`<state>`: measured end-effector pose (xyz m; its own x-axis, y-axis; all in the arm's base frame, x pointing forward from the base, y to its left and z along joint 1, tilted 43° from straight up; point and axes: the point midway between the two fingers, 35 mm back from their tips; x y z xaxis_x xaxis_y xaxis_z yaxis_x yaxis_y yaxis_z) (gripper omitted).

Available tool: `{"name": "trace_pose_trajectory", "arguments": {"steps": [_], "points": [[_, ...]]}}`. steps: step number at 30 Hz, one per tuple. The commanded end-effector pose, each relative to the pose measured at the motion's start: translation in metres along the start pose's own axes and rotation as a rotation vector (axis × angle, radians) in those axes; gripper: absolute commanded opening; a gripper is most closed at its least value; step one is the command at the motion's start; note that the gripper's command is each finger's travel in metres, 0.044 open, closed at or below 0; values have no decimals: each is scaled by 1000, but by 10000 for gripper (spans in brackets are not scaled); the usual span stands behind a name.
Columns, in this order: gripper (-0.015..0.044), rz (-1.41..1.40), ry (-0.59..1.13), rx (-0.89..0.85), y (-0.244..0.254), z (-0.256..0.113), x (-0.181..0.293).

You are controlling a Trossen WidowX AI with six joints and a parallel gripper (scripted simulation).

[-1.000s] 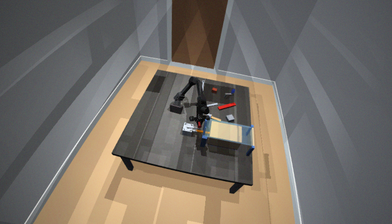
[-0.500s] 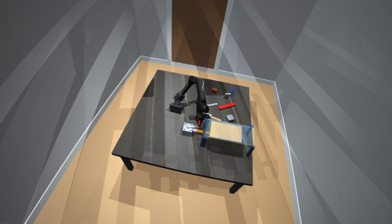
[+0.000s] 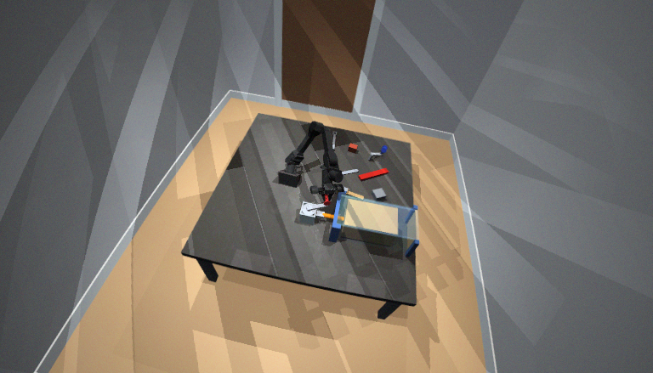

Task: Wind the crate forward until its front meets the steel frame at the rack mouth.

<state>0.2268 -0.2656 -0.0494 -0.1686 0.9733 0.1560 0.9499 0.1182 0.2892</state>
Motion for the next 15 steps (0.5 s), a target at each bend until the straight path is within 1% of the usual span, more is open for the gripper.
{"name": "trace_pose_trajectory", "arguments": {"steps": [1, 15], "points": [[0, 14, 59, 2, -2, 5, 22], [0, 14, 60, 2, -8, -2, 34]]}}
Point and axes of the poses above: the point midway between the two fingers, 35 mm back from their tips, its own z axis out along the fingers, its own y axis across the jaws, x = y × z, and after that the axes turned 3 degrees about -z, right-handed
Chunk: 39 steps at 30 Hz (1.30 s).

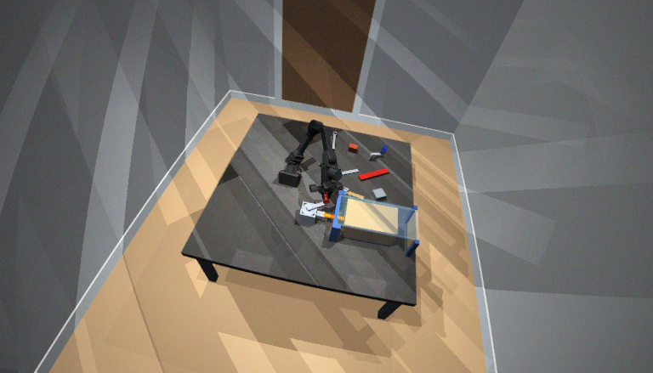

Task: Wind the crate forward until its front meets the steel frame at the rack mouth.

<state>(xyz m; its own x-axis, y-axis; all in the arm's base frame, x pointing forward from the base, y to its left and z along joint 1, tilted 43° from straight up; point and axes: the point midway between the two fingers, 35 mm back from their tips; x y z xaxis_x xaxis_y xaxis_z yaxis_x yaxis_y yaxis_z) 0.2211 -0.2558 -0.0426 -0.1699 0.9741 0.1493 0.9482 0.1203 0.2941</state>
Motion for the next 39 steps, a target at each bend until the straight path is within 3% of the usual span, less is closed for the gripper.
{"name": "trace_pose_trajectory", "arguments": {"steps": [1, 39], "points": [[0, 18, 67, 7, -6, 4, 24], [0, 19, 68, 9, -31, -11, 53]]}}
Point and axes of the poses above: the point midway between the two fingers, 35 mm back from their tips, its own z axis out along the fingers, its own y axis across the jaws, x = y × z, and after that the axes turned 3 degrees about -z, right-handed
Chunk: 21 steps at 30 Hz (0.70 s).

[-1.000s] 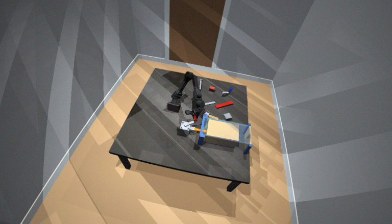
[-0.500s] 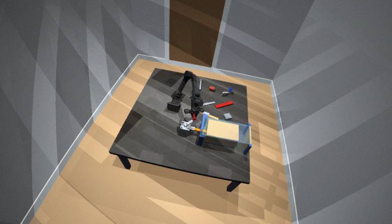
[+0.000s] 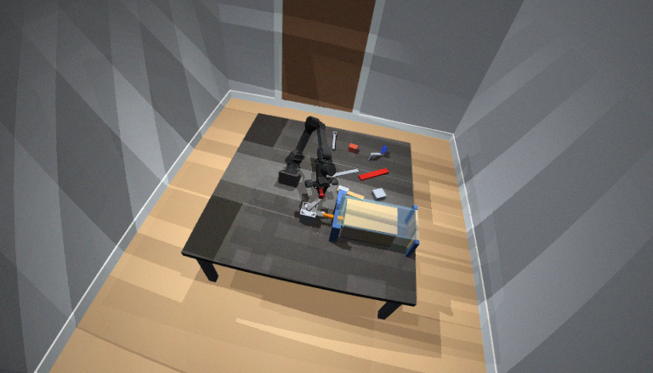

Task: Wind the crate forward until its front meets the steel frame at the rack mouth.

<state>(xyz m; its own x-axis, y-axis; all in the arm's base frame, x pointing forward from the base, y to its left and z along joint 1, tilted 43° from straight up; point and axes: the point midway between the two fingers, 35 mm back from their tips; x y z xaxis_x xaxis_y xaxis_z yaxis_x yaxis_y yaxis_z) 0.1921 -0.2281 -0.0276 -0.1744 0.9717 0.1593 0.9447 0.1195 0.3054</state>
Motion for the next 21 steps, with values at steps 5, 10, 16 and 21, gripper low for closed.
{"name": "trace_pose_trajectory", "arguments": {"steps": [5, 10, 16, 21], "points": [[0, 21, 57, 21, -16, 4, 22], [0, 21, 58, 22, -20, 2, 25], [0, 21, 58, 22, -26, 1, 28], [0, 21, 58, 23, -31, -1, 30]]}}
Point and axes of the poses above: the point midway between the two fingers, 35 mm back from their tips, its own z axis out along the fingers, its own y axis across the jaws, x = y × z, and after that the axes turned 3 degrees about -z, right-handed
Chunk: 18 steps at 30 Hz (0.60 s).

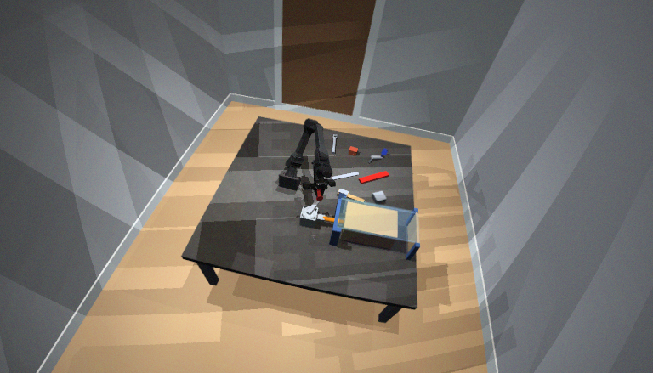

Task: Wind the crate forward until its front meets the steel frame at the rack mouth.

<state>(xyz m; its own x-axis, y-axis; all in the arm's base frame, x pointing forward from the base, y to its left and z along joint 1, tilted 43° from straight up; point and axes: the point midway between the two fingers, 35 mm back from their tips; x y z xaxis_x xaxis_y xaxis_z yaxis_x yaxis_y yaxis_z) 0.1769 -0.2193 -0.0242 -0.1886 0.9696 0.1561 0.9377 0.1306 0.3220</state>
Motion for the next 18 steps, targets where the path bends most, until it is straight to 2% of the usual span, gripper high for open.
{"name": "trace_pose_trajectory", "arguments": {"steps": [1, 18], "points": [[0, 36, 56, 37, -19, 5, 19], [0, 37, 56, 39, -37, 1, 26]]}}
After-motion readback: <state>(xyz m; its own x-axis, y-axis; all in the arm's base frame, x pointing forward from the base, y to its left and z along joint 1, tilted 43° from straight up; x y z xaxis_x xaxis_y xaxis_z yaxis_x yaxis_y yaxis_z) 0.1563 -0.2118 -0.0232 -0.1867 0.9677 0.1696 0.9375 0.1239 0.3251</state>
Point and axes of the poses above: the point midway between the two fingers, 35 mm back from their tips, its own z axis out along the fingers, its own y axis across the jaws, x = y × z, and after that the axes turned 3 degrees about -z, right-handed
